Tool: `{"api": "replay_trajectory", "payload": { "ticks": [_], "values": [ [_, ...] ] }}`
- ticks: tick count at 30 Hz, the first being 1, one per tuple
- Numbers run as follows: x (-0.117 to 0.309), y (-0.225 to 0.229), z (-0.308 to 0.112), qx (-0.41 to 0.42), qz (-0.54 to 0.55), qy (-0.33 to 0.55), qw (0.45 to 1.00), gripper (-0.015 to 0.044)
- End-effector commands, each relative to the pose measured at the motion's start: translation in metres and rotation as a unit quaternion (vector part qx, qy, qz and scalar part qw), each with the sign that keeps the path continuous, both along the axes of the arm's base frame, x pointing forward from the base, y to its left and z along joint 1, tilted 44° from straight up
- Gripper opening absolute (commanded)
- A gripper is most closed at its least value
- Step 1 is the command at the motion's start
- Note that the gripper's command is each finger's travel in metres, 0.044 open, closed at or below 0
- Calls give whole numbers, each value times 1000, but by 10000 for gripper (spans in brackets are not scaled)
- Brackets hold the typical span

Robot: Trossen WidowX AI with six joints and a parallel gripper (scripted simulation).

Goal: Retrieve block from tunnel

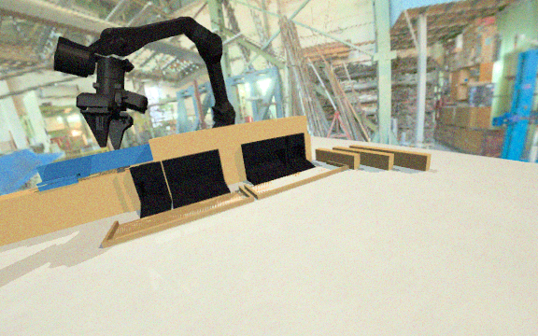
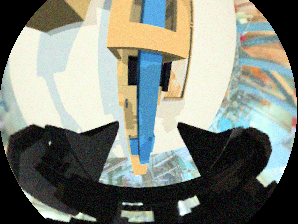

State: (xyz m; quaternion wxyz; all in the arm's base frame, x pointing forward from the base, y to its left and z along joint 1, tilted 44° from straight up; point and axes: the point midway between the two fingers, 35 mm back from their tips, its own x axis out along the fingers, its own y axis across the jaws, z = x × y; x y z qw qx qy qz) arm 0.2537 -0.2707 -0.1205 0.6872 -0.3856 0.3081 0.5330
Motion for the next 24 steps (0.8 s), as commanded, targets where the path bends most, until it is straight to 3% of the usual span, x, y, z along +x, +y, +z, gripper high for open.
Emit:
{"api": "replay_trajectory", "payload": {
  "ticks": [1, 24],
  "values": [
    [1, -5, -4, 0, 5, 0, 1000, 440],
    [3, 18, -30, 0, 5, 0, 1000, 440]
  ]
}}
